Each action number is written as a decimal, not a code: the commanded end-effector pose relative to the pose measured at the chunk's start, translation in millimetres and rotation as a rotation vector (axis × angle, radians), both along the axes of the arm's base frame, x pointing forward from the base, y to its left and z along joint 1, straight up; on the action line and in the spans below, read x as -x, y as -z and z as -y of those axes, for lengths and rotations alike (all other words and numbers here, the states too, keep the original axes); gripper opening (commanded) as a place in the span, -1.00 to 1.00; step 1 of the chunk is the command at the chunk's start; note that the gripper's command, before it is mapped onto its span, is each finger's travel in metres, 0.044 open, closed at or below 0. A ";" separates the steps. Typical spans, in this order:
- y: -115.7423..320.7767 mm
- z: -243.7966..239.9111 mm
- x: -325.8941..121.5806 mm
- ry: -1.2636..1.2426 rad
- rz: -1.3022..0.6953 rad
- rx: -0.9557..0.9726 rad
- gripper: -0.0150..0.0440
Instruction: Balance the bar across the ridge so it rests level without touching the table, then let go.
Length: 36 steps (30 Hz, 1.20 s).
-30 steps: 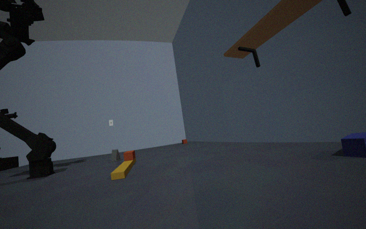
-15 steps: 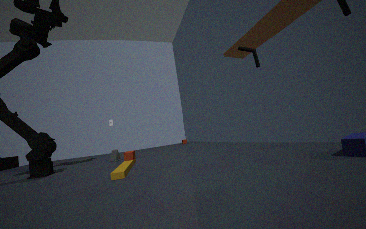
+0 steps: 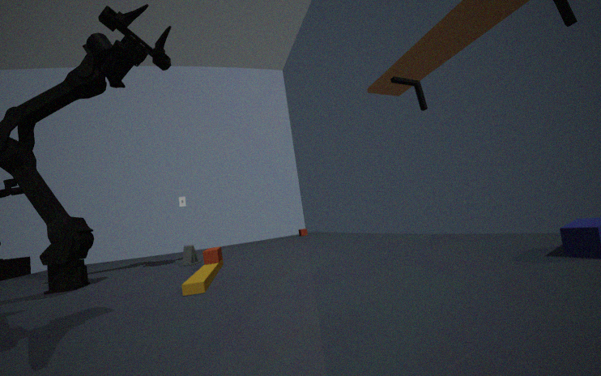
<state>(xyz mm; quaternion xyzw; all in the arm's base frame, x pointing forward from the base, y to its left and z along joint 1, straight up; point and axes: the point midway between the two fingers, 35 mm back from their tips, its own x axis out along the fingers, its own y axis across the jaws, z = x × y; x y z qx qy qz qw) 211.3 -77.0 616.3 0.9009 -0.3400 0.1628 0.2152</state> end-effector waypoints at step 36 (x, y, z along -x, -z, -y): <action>356.9 22.2 -165.6 -0.447 -1.726 0.590 0.58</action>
